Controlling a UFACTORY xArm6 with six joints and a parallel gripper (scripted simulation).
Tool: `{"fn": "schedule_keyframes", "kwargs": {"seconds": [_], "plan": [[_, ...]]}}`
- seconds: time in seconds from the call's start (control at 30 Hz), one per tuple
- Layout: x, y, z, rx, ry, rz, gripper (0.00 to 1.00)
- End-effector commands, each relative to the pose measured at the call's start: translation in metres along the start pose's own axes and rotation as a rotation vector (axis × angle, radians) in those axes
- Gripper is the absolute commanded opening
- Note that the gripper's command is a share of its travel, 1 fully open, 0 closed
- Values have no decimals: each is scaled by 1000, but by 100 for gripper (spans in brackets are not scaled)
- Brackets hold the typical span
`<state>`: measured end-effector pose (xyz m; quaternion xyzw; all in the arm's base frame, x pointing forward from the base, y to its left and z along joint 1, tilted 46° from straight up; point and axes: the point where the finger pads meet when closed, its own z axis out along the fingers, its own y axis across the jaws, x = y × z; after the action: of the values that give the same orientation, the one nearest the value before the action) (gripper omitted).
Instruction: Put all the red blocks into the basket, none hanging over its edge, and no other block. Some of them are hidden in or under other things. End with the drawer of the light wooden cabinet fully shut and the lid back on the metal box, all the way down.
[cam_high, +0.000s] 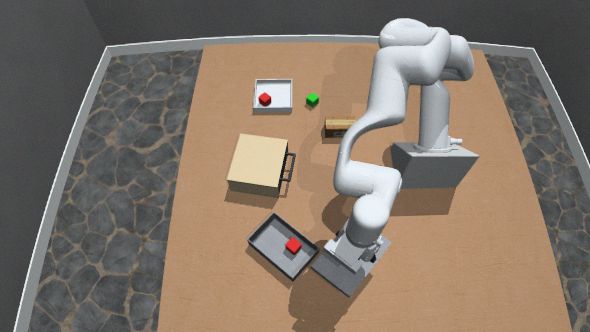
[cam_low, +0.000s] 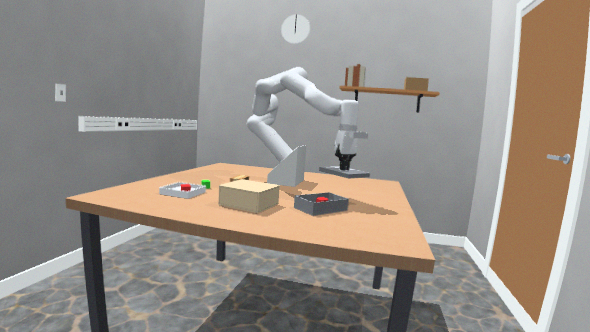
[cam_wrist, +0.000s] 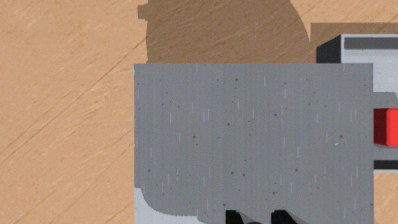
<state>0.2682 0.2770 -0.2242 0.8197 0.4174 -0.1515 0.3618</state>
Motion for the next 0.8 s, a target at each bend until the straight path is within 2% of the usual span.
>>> {"fn": "schedule_keyframes", "kwargs": {"seconds": [0.0,0.77], "plan": [[2,0,6,1,6,1,0],[2,0,48,1,6,1,0]]}}
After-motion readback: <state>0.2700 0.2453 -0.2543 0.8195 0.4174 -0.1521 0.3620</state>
